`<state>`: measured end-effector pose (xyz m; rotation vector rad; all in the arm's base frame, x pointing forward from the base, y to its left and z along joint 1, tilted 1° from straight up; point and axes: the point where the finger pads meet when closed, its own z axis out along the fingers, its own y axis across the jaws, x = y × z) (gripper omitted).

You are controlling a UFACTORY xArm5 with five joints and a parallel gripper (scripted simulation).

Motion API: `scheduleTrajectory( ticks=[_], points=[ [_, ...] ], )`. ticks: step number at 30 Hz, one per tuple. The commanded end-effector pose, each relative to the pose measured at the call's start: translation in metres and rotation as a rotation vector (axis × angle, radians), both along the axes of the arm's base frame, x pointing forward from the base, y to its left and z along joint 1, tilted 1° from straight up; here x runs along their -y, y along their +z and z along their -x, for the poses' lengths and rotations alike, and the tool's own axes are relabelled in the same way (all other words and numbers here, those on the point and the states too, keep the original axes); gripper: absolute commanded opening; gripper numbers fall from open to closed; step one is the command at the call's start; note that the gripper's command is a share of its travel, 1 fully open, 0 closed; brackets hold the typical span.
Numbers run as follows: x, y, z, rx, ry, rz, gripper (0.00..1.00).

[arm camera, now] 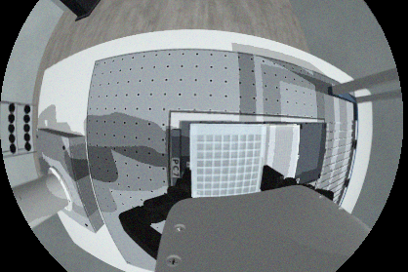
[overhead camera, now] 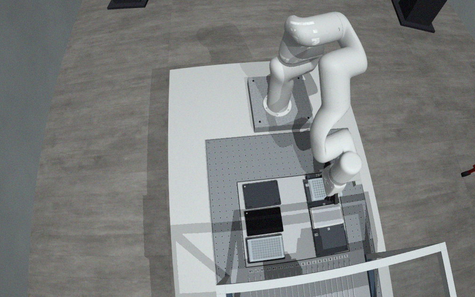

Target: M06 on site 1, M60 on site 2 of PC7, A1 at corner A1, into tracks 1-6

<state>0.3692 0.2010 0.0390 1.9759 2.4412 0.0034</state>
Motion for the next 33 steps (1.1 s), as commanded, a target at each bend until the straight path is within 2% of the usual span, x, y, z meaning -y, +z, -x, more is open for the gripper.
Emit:
scheduleTrajectory(
  ticks=[1, 19, 33],
  points=[
    [-0.001, -0.007, -0.001, 0.003, 0.0, -0.001, 0.0],
    [0.0, -0.034, -0.001, 0.003, 0.0, -0.001, 0.0],
    [0.0, -0.034, -0.001, 0.003, 0.0, -0.001, 0.0]
  ],
)
